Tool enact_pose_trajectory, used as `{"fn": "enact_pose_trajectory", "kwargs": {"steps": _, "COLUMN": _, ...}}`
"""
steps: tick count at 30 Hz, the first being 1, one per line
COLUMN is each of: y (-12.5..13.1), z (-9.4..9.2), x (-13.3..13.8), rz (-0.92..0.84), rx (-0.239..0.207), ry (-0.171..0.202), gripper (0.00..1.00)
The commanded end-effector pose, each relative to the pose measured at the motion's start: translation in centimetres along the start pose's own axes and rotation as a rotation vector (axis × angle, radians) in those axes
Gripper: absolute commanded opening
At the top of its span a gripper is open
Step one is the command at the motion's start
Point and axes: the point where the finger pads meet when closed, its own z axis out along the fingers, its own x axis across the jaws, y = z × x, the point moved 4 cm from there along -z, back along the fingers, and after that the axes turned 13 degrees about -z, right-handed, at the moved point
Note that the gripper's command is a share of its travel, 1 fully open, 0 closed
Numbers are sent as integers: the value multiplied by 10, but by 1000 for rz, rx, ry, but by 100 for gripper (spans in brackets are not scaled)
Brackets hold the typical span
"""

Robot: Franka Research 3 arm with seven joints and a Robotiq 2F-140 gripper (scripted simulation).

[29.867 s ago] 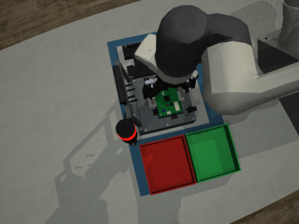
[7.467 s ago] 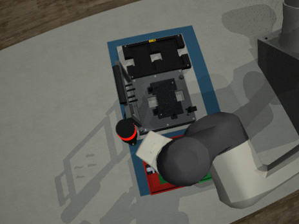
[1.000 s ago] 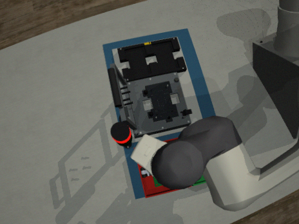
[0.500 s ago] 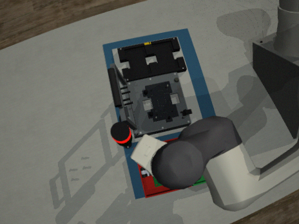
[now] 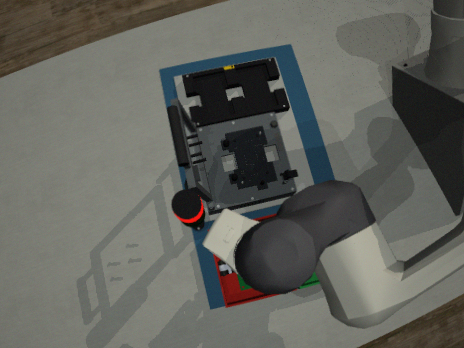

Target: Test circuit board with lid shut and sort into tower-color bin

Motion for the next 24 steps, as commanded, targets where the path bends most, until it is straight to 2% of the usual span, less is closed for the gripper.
{"fn": "enact_pose_trajectory", "kwargs": {"steps": 1, "y": 0, "z": 1, "x": -1, "rz": 1, "rx": 2, "ry": -1, "gripper": 46}}
{"fn": "enact_pose_trajectory", "kwargs": {"steps": 4, "y": 0, "z": 1, "x": -1, "rz": 1, "rx": 2, "ry": -1, "gripper": 46}}
{"fn": "enact_pose_trajectory", "kwargs": {"steps": 5, "y": 0, "z": 1, "x": -1, "rz": 1, "rx": 2, "ry": -1, "gripper": 58}}
{"fn": "enact_pose_trajectory", "kwargs": {"steps": 24, "y": 0, "z": 1, "x": -1, "rz": 1, "rx": 2, "ry": -1, "gripper": 58}}
